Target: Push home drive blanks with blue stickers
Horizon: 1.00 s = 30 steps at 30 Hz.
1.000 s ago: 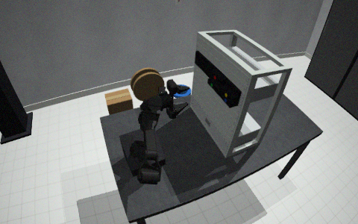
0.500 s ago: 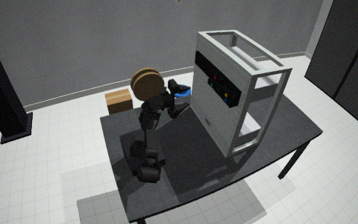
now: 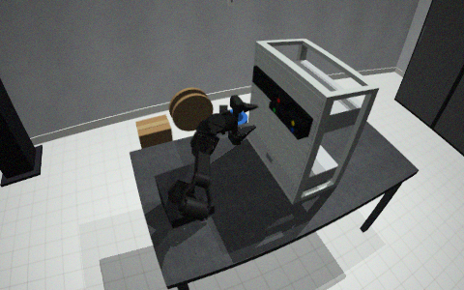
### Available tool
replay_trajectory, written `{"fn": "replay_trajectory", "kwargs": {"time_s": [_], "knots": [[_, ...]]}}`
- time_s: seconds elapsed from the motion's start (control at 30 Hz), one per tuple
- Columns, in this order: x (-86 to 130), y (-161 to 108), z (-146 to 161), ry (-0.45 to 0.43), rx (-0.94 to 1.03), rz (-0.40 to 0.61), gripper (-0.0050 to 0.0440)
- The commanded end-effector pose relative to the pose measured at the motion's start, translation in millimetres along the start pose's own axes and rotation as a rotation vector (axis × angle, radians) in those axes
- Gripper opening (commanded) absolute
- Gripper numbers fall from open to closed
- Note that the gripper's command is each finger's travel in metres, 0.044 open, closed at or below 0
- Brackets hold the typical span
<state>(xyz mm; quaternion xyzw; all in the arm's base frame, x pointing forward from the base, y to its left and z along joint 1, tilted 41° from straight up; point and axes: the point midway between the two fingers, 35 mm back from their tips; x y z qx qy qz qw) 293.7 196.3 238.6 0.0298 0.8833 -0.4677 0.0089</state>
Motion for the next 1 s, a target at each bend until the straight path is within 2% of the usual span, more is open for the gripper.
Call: {"fn": "replay_trajectory", "kwargs": {"time_s": [0.0, 0.27, 0.97], "knots": [[-28, 6, -11, -0.006, -0.017, 0.008, 0.044], [-55, 15, -17, -0.006, -0.017, 0.008, 0.044], [-59, 16, -18, -0.006, -0.017, 0.008, 0.044]]}}
Point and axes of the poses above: the point midway between the two fingers, 35 mm back from their tips, its own x axis back along the fingers, its own z axis across the jaws, y = z × x, and after that the axes turned 14 degrees about x, right-handed
